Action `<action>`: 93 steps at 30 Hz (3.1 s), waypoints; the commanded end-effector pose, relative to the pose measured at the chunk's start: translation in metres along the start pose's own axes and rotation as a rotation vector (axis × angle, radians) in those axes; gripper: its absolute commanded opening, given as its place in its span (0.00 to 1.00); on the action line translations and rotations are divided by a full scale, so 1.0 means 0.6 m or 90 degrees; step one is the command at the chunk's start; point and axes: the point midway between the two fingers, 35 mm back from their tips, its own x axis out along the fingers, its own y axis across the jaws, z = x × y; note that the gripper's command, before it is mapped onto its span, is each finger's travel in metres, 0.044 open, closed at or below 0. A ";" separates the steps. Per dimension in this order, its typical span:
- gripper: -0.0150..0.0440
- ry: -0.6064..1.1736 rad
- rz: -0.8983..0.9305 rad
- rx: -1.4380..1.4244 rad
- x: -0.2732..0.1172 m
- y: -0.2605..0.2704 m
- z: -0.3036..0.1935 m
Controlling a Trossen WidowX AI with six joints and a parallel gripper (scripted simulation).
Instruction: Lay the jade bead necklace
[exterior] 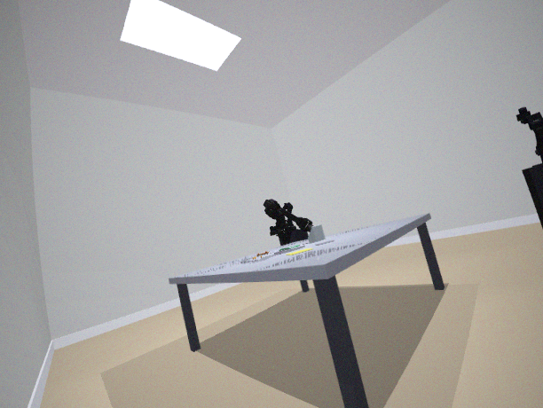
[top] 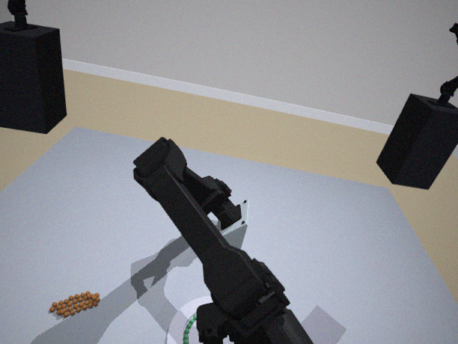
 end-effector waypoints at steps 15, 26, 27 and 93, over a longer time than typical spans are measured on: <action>0.46 -0.002 0.003 -0.003 0.036 0.000 -0.002; 0.25 0.000 0.001 0.001 0.044 0.000 -0.001; 0.25 0.000 0.001 0.001 0.044 0.000 -0.001; 0.74 -0.001 0.002 0.000 0.042 0.011 -0.006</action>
